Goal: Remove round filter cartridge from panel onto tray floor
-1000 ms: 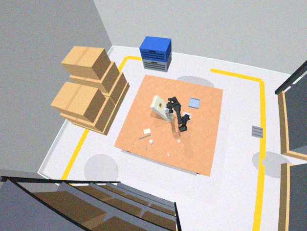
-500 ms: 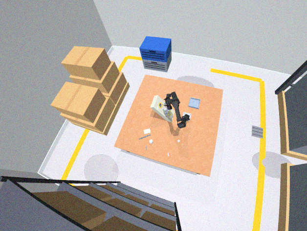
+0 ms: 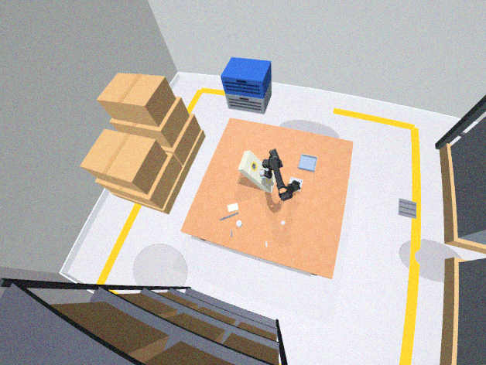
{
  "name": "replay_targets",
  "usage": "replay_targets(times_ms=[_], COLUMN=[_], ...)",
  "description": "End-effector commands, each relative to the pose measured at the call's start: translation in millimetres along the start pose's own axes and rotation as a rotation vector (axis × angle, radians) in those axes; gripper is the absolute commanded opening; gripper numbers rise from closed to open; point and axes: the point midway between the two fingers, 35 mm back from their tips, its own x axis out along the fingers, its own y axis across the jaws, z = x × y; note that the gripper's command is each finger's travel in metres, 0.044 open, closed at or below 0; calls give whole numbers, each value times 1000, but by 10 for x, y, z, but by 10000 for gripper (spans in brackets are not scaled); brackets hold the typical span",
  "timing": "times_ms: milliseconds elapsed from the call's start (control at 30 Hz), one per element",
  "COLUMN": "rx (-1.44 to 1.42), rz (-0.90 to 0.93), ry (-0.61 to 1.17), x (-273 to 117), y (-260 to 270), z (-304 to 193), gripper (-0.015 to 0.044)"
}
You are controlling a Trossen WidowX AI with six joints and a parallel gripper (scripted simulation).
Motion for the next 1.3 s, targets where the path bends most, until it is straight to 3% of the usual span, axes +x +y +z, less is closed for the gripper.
replay_targets(times_ms=[0,1033,1267], rx=[37,36,32], rz=[-5,-3,-9], ry=[27,25,30], x=[29,515,478], y=[6,10,-4], z=[-50,-59,-64], gripper=[305,305,258])
